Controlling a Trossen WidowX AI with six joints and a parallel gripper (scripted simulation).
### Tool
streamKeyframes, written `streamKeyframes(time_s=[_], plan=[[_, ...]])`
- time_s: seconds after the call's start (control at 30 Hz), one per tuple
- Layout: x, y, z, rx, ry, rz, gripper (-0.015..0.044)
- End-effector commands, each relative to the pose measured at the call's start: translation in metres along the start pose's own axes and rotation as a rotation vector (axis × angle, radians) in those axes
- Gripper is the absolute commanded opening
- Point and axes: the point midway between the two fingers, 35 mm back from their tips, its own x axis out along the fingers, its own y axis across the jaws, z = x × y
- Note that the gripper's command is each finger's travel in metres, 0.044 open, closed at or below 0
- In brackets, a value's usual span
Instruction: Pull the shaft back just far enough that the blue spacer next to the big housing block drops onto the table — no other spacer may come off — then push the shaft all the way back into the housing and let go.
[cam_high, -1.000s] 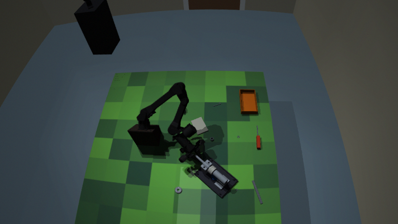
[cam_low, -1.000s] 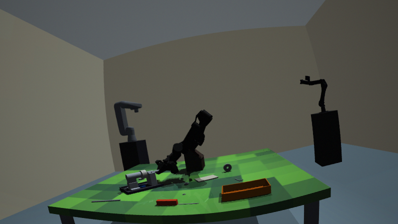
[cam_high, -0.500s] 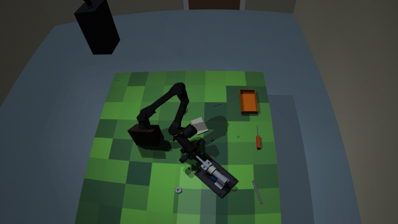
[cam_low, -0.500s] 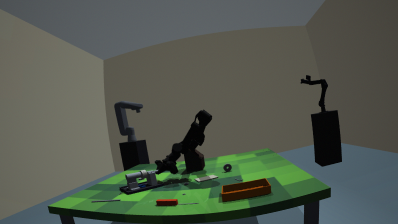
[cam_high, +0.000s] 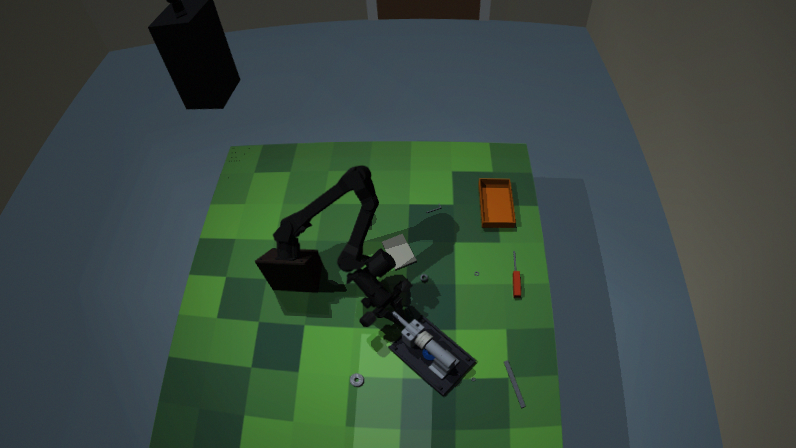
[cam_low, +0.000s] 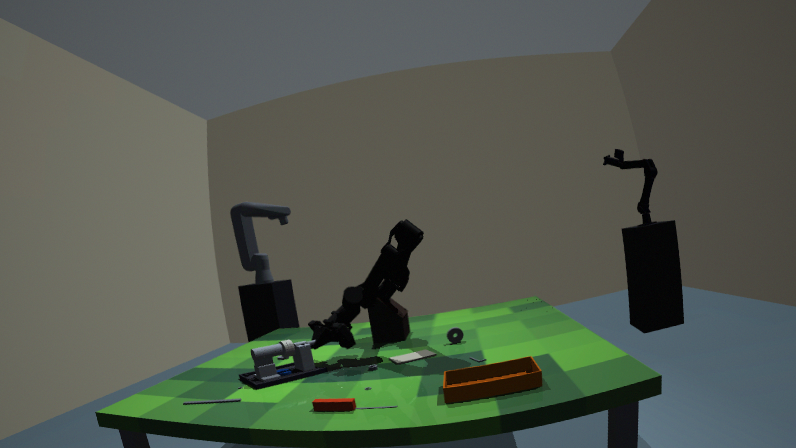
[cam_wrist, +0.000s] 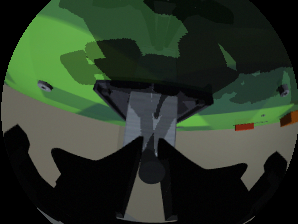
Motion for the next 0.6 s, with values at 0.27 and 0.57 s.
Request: streamKeyframes(time_s=[0.27,0.57], plan=[[0.0038,0.0012,-0.0013,-0.005,0.000,0.003,0.0000],[0.0059,0.0012,-0.0027,-0.005,0.001,0.003,0.0000]])
